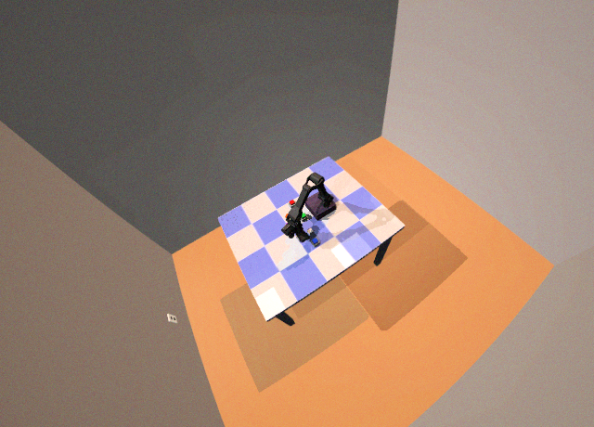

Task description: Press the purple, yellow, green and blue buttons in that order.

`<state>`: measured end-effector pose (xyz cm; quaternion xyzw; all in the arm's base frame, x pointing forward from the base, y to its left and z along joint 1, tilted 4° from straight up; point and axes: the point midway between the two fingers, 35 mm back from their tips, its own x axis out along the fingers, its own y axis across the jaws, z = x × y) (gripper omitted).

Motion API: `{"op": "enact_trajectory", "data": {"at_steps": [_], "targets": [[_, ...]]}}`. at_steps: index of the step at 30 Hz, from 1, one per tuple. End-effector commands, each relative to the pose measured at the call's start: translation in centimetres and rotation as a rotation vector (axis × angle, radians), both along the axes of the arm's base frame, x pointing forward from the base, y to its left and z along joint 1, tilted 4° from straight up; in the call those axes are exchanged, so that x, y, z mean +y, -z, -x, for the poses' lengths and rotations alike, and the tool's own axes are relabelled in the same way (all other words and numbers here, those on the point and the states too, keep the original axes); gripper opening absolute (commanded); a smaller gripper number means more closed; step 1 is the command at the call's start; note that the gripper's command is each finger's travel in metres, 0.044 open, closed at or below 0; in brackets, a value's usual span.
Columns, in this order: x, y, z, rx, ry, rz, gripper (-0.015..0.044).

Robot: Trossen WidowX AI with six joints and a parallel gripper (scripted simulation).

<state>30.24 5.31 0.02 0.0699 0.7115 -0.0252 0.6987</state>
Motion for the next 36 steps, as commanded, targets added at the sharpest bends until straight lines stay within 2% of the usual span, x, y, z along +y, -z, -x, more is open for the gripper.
{"op": "enact_trajectory", "data": {"at_steps": [1, 4, 8, 12, 17, 21, 24, 30, 32, 36], "targets": [[0.0, 0.1, 0.1, 0.004, 0.004, 0.000, 0.0020], [0.0, 0.1, 0.1, 0.004, 0.004, 0.000, 0.0020], [-0.2, -3.2, 0.0, 0.004, 0.004, 0.000, 0.0020], [-0.2, -3.5, 0.0, 0.004, 0.004, 0.000, 0.0020], [-0.6, -9.1, -0.1, 0.004, 0.004, 0.000, 0.0020], [-0.9, -9.4, 0.0, 0.004, 0.004, 0.000, 0.0020], [-4.4, -9.6, 2.3, 0.005, 0.004, 0.004, 0.0020], [-10.8, -9.2, 9.8, 0.011, 0.004, 0.009, 0.0020], [-11.6, -8.9, 11.6, 0.012, 0.004, 0.009, 0.0020], [-11.7, -8.6, 11.8, 0.013, 0.004, 0.009, 0.0020]]}}
